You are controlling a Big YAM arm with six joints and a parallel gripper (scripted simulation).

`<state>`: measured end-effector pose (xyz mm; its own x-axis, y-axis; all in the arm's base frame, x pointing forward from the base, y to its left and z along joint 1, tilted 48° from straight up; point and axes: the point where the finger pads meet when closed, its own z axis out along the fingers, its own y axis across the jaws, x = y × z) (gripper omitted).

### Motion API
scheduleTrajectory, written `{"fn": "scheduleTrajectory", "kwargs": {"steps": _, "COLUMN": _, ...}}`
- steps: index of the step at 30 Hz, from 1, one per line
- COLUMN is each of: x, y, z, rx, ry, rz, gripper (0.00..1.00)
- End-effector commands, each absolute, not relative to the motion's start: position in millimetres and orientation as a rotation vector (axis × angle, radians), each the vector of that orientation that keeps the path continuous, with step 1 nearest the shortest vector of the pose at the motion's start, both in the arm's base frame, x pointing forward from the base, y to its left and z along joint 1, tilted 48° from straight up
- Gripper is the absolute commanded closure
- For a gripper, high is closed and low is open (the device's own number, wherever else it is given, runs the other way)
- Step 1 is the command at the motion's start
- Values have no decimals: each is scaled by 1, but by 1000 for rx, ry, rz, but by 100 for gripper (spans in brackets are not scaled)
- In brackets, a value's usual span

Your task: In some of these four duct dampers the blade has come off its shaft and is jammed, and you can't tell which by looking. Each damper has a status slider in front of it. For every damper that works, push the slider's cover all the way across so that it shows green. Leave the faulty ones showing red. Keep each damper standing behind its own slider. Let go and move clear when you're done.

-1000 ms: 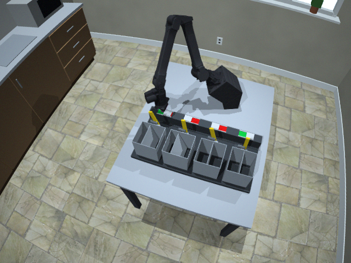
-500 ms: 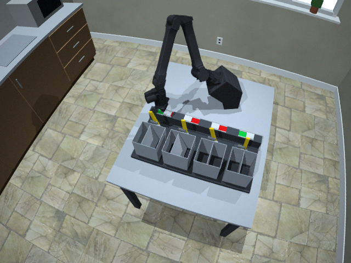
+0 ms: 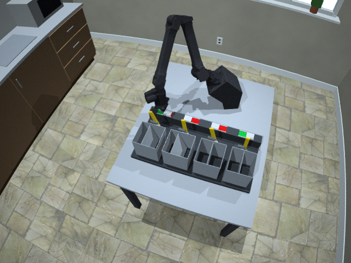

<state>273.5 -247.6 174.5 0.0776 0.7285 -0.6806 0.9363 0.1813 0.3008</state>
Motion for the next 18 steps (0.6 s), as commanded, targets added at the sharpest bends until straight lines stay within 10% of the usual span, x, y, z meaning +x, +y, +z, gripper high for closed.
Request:
{"fn": "scheduleTrajectory", "kwargs": {"steps": 1, "x": 277, "y": -241, "z": 171, "rx": 1587, "ry": 1699, "rz": -325, "gripper": 100}}
{"fn": "scheduleTrajectory", "kwargs": {"steps": 18, "x": 277, "y": -238, "z": 169, "rx": 1587, "ry": 1698, "rz": -326, "gripper": 100}}
